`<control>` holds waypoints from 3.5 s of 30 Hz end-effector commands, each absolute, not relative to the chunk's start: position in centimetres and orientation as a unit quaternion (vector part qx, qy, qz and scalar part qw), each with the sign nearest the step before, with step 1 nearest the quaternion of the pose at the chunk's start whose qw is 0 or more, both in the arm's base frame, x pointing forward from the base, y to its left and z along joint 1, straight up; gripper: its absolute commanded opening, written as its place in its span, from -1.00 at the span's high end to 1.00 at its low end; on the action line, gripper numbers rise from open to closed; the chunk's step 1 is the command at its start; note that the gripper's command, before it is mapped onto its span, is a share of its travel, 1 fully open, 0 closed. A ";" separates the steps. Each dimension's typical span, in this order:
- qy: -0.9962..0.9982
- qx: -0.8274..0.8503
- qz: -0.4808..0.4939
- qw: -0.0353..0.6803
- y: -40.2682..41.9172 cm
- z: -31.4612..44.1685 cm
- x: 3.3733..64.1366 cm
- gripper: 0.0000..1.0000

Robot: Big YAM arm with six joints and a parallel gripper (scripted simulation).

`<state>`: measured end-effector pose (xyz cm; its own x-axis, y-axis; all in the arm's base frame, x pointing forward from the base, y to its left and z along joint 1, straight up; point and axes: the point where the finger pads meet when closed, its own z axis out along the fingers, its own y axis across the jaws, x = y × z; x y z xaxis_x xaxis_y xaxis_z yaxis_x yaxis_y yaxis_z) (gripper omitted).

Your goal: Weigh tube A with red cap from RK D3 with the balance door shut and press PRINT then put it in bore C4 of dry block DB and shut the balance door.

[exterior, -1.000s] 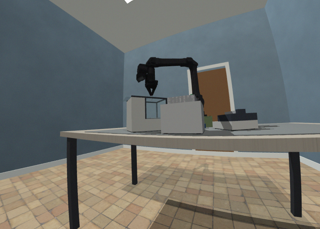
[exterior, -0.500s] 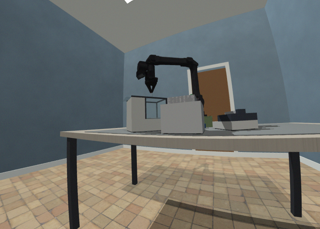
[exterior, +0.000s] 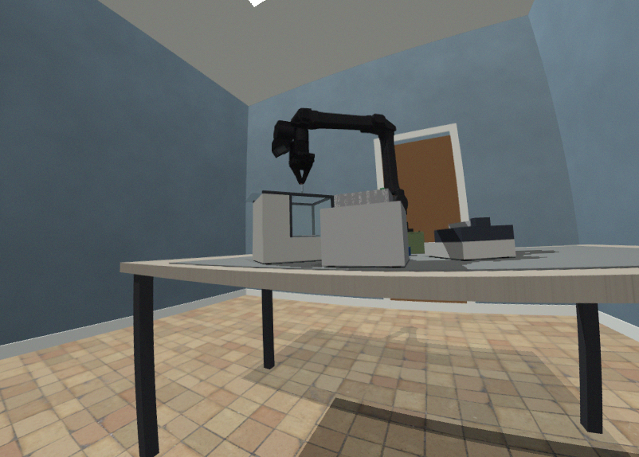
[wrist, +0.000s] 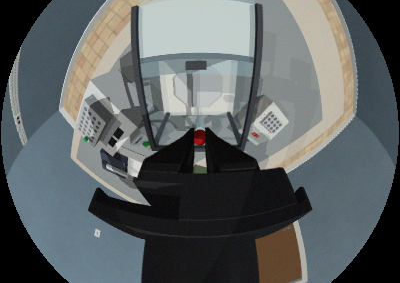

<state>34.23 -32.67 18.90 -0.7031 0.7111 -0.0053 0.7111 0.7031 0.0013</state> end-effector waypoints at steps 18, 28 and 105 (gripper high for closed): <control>0.922 0.387 -0.008 0.018 -33.4 20.4 34.7 0.82; 0.922 0.387 -0.008 0.018 -33.4 20.4 34.7 0.82; 0.754 0.655 -0.025 0.033 -45.7 7.9 8.4 0.82</control>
<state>7.87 -42.90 5.10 -0.1502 0.9886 0.0048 0.9887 0.1502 -0.0013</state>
